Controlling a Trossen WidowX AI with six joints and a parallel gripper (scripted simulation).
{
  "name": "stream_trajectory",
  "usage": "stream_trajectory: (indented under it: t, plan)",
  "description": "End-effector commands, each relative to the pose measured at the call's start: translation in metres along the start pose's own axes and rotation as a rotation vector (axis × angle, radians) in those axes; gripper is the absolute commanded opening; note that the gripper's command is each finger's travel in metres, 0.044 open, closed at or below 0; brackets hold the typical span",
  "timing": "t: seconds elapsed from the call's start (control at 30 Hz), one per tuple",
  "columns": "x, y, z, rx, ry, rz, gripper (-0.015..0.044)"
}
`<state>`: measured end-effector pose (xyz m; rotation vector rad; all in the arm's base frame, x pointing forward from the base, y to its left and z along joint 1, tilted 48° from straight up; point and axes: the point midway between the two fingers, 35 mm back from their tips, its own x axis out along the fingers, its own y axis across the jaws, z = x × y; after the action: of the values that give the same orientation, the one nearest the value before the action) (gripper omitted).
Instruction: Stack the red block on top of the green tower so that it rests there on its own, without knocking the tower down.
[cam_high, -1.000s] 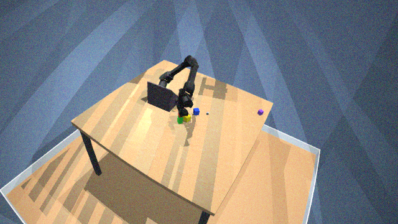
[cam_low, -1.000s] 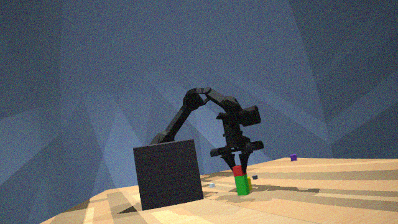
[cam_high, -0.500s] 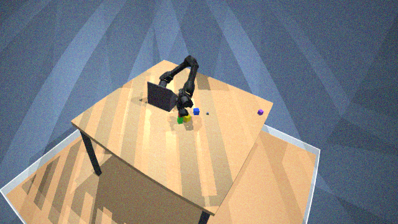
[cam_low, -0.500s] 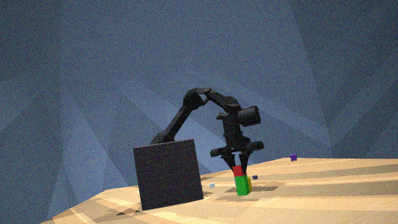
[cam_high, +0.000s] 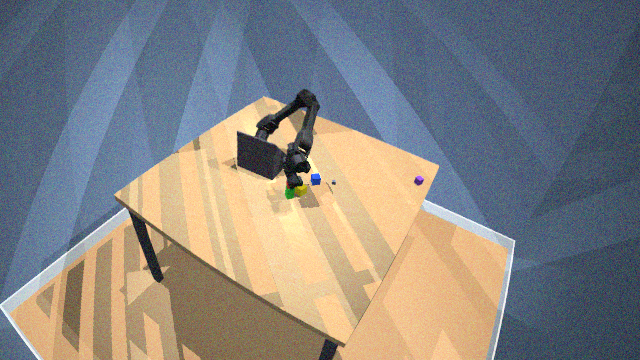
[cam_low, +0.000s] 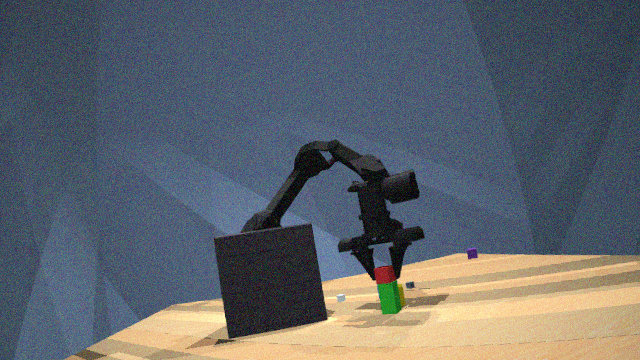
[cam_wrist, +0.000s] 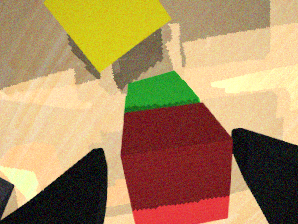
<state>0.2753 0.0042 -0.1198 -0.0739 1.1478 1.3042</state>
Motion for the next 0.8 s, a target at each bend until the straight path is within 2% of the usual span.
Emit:
stream_trajectory:
  t: [0.0,0.1,0.77]
  plan:
    - [0.0,-0.0001,-0.0001,0.0,0.0,-0.001,0.0368]
    - [0.0,-0.0001,-0.0001,0.0,0.0,-0.001,0.044]
    - [0.0,-0.0001,-0.0001,0.0,0.0,-0.001,0.044]
